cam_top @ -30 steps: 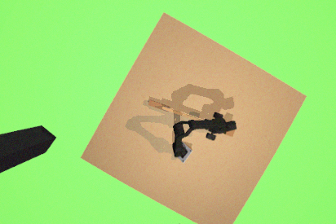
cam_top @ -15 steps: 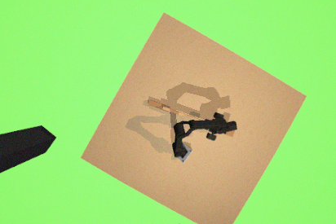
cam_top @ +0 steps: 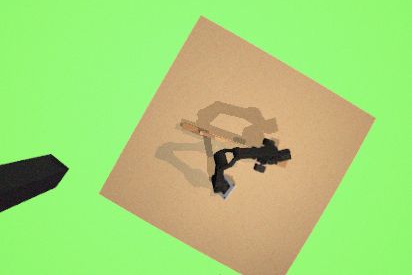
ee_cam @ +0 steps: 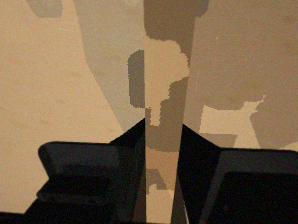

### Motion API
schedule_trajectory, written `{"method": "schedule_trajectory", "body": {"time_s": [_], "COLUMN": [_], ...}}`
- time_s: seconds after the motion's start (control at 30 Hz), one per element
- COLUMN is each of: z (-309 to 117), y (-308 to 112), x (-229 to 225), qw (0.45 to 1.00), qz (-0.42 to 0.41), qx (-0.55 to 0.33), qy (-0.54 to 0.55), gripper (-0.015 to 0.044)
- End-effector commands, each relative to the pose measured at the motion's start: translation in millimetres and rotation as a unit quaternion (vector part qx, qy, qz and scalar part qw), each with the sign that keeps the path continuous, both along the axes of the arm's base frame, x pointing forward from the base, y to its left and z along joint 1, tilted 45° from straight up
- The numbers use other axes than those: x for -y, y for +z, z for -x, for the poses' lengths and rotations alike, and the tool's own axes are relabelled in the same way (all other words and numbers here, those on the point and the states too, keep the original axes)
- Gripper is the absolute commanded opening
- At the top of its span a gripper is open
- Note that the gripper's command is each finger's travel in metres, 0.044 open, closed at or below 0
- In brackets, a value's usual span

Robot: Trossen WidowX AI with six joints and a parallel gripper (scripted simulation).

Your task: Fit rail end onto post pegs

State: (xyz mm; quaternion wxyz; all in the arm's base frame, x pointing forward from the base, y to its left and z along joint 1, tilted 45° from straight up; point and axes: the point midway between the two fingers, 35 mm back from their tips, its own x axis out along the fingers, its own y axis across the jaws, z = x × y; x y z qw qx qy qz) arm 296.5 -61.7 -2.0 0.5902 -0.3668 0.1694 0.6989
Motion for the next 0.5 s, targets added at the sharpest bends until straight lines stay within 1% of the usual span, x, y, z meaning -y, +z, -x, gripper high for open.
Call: {"method": "schedule_trajectory", "body": {"time_s": [0.0, 0.47], "z": [-2.6, -3.4], "y": [0.8, -0.9], "x": [5.6, 7.5], "qw": [1.0, 1.0], "qz": [0.004, 0.004], "qx": [0.006, 0.006], "qy": [-0.004, -0.004], "gripper": [0.0, 0.0]}}
